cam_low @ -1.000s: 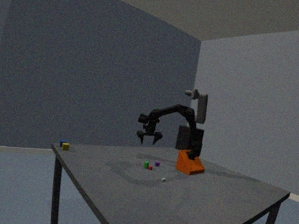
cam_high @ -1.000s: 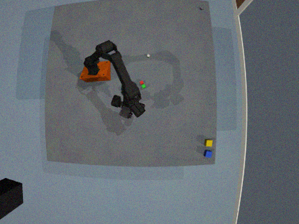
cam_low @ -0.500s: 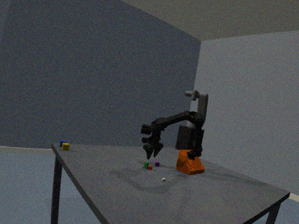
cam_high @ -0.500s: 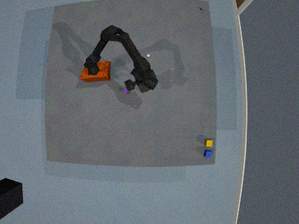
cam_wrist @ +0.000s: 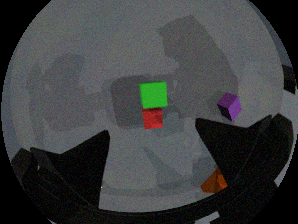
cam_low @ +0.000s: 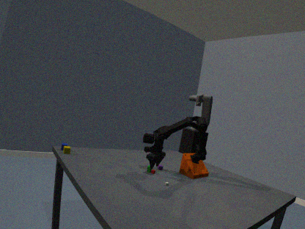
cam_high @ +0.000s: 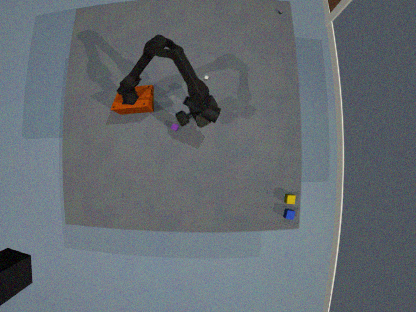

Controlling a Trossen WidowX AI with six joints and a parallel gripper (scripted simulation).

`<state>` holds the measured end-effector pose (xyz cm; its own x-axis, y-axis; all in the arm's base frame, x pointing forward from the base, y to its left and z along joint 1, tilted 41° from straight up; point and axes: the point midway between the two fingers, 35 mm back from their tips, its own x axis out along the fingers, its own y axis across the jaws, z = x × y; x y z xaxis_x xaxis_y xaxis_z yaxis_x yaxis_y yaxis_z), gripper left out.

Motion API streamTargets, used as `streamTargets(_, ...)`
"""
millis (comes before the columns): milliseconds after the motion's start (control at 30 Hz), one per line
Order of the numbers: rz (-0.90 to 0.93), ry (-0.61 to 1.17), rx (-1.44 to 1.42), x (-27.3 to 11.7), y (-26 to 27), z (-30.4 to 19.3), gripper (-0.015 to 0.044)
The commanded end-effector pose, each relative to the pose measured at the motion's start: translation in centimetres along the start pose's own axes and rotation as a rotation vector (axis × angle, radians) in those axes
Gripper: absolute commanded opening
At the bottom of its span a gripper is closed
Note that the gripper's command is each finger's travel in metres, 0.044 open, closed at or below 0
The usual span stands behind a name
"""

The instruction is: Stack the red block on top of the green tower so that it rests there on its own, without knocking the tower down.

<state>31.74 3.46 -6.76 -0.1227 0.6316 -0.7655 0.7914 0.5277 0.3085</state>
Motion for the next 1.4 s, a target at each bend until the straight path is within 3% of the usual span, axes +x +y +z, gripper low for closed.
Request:
streamTargets(0,0.003,0.005,0.013,0.4,-0.3,0.1,0.044)
streamTargets(667,0.003,0.006,0.013,3.3,-0.3,0.1,0.044)
streamTargets(1267,0.003,0.006,0.013,3.3,-0.3,0.1,0.044)
streamTargets(1367,0.003,0.006,0.013,3.3,-0.3,0.1,0.0361)
